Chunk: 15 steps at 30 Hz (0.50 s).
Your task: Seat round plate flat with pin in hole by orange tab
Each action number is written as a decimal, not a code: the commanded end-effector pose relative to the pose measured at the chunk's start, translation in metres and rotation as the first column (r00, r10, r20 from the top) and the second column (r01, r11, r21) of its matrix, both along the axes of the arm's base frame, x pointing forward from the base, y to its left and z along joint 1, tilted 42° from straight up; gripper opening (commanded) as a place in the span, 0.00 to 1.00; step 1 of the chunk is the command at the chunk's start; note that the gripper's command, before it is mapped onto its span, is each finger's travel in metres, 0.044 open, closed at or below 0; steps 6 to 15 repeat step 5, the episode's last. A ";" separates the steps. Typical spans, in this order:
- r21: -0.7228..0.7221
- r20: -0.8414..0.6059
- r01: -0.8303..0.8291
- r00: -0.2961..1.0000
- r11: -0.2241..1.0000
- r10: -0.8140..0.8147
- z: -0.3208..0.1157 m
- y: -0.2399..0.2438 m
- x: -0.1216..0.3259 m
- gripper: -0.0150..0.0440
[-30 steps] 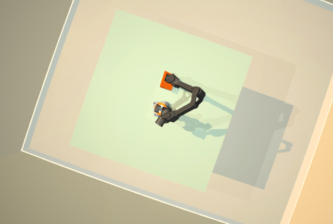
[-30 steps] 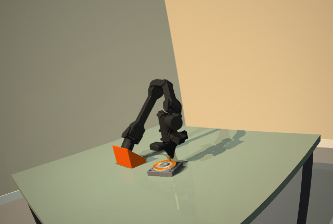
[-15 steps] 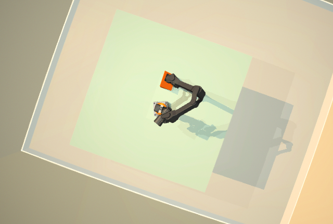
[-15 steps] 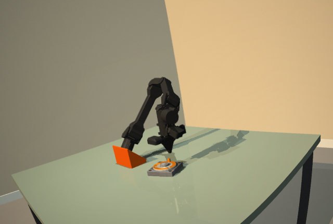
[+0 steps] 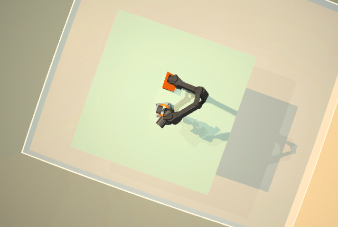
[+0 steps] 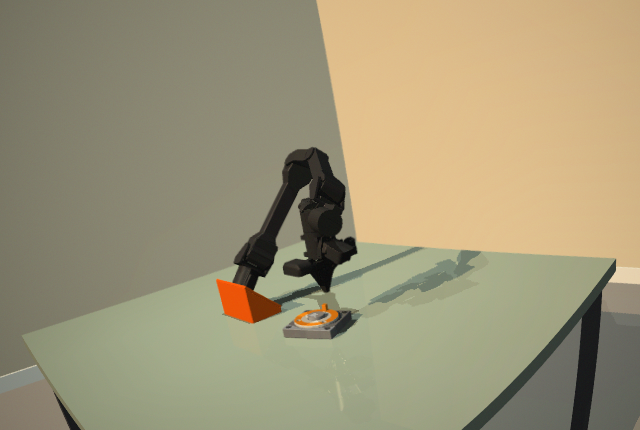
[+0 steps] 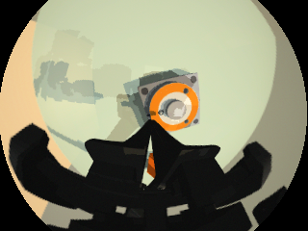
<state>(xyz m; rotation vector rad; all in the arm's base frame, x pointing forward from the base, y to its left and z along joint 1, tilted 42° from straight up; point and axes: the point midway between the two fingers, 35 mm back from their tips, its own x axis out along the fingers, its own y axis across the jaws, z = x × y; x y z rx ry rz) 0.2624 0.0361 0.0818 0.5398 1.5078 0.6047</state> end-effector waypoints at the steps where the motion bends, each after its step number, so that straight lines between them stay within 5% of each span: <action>1: 0.001 -0.006 0.003 1.000 1.000 -0.003 -0.001 0.001 0.000 0.25; 15: 0.001 -0.006 0.003 1.000 1.000 -0.003 -0.001 0.001 0.000 0.25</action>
